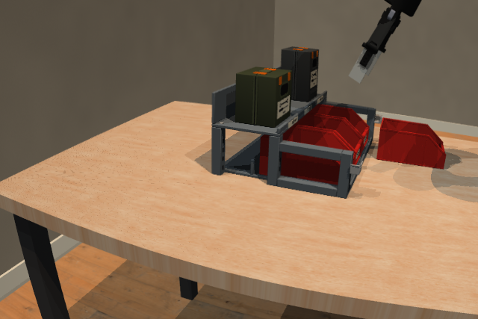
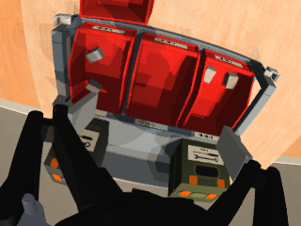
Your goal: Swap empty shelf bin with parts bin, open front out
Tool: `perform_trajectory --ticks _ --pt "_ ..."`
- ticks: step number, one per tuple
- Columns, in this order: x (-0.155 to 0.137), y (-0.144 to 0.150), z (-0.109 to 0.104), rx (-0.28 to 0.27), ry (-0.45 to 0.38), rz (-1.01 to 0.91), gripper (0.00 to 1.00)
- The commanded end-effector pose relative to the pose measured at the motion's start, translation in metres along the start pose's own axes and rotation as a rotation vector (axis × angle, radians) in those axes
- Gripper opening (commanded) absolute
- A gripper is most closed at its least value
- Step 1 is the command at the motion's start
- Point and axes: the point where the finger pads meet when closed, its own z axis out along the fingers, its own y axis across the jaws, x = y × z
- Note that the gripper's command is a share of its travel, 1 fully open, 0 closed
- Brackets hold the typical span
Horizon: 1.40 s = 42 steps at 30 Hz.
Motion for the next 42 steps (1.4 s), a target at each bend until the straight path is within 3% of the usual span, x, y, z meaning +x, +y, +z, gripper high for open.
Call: perform_trajectory --ticks 1,21,22,42 --pt "0.0 0.0 -0.0001 0.0 0.0 0.0 1.0" --pt "0.0 0.0 -0.0001 0.0 0.0 0.0 1.0" --pt "0.0 0.0 -0.0001 0.0 0.0 0.0 0.1" --pt "0.0 0.0 -0.0001 0.0 0.0 0.0 0.1"
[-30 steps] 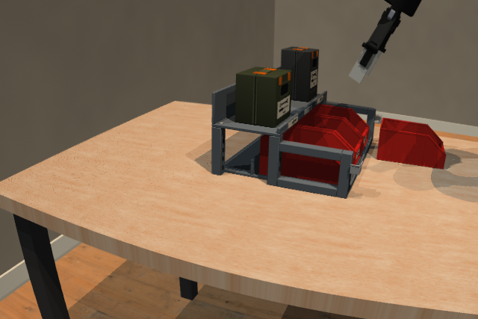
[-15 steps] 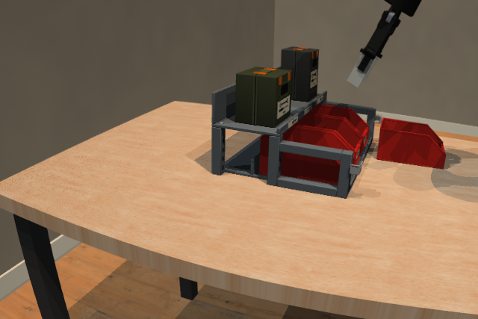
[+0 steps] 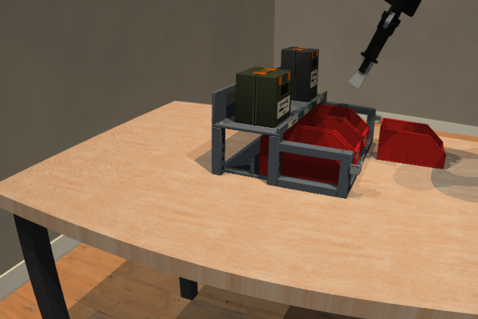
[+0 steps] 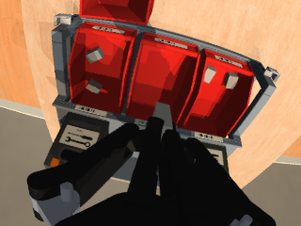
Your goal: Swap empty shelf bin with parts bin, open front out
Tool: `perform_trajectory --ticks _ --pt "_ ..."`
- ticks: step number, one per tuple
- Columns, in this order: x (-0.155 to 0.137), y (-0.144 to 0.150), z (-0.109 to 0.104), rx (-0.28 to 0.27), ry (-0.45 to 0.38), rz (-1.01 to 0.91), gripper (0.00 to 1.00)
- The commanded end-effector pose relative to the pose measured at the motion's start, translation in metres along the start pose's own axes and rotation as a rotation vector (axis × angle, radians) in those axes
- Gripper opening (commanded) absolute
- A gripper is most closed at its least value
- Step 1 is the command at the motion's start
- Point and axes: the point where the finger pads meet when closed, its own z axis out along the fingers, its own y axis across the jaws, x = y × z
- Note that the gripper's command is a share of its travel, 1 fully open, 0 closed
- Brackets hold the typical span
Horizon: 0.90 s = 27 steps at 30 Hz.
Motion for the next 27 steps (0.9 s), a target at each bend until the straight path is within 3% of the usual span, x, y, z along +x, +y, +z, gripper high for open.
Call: perform_trajectory --ticks 1,17,27 --pt "0.0 0.0 -0.0001 0.0 0.0 0.0 0.1" --pt "0.0 0.0001 -0.0001 0.0 0.004 0.0 0.1" --pt "0.0 0.0002 -0.0001 0.006 0.073 0.0 0.1"
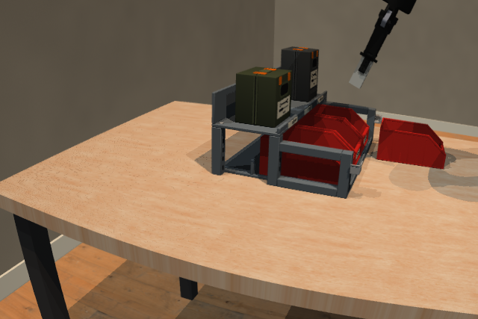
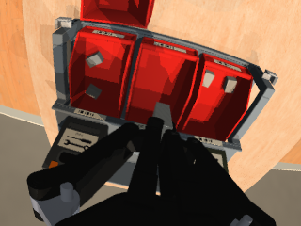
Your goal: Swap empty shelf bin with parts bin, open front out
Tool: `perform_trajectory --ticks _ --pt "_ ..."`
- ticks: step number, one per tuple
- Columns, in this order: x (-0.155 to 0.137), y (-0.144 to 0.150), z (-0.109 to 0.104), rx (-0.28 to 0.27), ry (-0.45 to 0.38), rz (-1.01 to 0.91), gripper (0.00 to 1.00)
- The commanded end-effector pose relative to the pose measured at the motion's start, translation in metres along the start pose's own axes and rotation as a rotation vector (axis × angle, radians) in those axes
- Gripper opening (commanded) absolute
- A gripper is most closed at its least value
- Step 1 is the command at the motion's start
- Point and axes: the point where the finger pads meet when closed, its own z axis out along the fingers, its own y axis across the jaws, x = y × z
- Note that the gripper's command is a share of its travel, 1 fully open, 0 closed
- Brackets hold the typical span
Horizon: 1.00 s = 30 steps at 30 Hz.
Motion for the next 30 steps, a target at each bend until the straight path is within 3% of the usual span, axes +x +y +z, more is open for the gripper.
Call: perform_trajectory --ticks 1,12,22,30 --pt "0.0 0.0002 -0.0001 0.004 0.041 0.0 0.1" --pt "0.0001 0.0004 -0.0002 0.024 0.26 0.001 0.1" --pt "0.0001 0.0006 -0.0002 0.035 0.38 0.001 0.1" --pt "0.0001 0.0006 -0.0002 0.037 0.407 0.001 0.1"
